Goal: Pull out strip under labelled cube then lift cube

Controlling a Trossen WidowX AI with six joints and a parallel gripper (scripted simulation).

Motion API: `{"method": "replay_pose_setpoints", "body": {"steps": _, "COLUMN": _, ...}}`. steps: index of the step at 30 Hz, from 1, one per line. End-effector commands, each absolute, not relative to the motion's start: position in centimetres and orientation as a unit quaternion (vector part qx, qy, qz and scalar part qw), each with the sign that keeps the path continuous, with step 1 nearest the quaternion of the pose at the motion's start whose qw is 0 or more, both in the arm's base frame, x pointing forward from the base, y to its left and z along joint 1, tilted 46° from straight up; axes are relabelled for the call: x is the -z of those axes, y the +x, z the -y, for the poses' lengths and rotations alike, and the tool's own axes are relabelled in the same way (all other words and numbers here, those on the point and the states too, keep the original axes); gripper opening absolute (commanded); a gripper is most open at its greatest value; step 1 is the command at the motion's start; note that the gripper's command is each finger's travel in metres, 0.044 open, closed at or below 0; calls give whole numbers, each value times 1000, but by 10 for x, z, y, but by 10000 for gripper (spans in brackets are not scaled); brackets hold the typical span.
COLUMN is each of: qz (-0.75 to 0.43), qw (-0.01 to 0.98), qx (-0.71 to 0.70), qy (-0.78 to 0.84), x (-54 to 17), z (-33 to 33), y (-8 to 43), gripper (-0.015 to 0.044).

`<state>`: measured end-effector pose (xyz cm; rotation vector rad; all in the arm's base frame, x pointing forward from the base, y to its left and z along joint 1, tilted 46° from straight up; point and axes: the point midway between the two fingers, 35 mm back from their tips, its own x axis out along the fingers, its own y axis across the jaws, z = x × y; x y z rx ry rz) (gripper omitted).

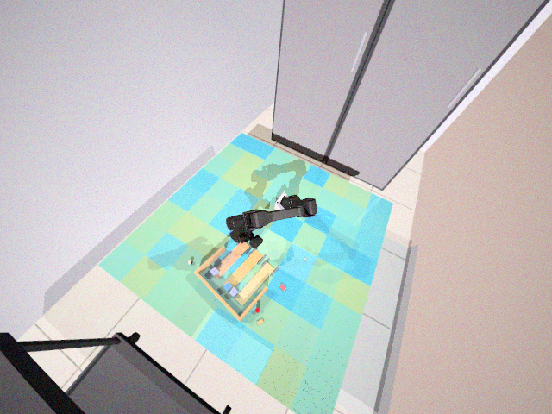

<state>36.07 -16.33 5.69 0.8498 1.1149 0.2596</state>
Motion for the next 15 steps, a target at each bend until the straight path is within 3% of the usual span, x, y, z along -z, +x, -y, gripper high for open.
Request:
{"method": "replay_pose_setpoints", "body": {"steps": 1, "qz": -595, "qw": 695, "qx": -155, "qy": 373, "x": -31, "z": 151, "y": 365, "gripper": 0}}
{"method": "replay_pose_setpoints", "body": {"steps": 15, "qz": -637, "qw": 657, "qx": -179, "qy": 362, "x": -13, "z": 138, "y": 364, "gripper": 0}}
